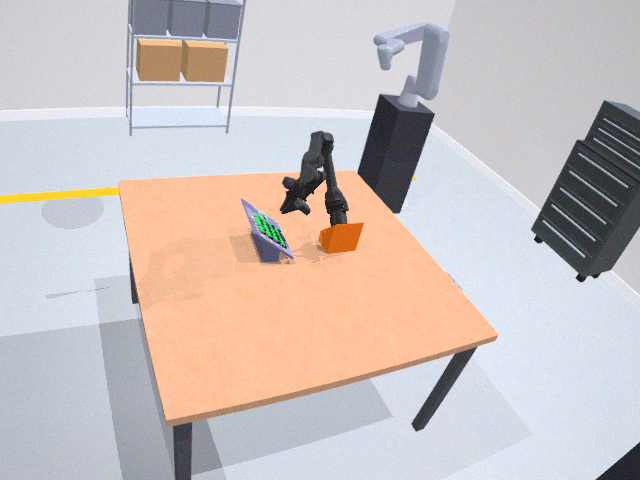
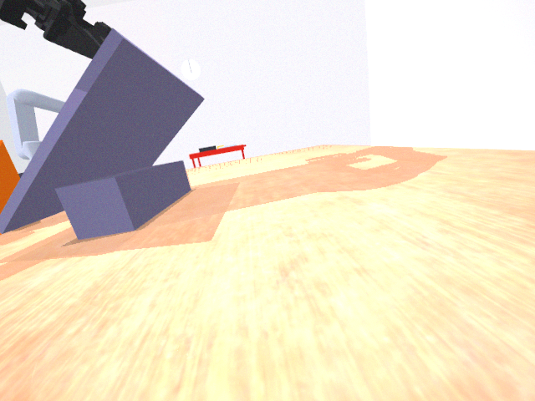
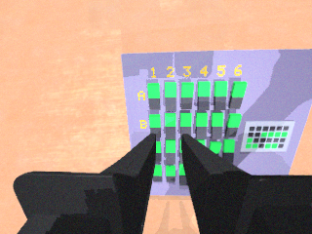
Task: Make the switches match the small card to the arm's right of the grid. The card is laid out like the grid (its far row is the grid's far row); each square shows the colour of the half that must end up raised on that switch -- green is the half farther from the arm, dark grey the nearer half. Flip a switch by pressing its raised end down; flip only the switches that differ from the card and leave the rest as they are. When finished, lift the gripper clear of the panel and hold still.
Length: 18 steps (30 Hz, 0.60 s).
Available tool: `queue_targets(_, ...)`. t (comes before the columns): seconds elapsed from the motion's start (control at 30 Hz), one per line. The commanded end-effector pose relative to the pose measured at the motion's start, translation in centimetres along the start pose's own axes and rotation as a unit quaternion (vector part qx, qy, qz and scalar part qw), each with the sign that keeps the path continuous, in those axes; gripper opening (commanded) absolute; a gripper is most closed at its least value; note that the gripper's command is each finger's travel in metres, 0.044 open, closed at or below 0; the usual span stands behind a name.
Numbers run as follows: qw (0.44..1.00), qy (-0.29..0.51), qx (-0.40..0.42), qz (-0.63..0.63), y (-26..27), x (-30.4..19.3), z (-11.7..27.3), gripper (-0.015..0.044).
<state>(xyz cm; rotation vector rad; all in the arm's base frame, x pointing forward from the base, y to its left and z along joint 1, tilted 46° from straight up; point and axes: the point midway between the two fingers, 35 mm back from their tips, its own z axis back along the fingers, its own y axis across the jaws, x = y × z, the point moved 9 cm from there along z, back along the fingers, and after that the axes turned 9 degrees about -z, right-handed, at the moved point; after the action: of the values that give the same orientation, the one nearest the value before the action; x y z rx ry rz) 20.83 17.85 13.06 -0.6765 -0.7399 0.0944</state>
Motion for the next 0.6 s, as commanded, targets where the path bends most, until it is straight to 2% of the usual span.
queue_targets(0.0,1.0,0.0,-0.012,0.013,2.0,1.0,-3.2,0.0)
queue_targets(0.2,1.0,0.001,-0.012,0.013,2.0,1.0,-3.4,0.0)
queue_targets(0.33,1.0,0.011,-0.015,0.013,2.0,1.3,-6.5,0.0)
queue_targets(0.57,1.0,0.012,-0.015,0.013,2.0,1.3,-6.7,0.0)
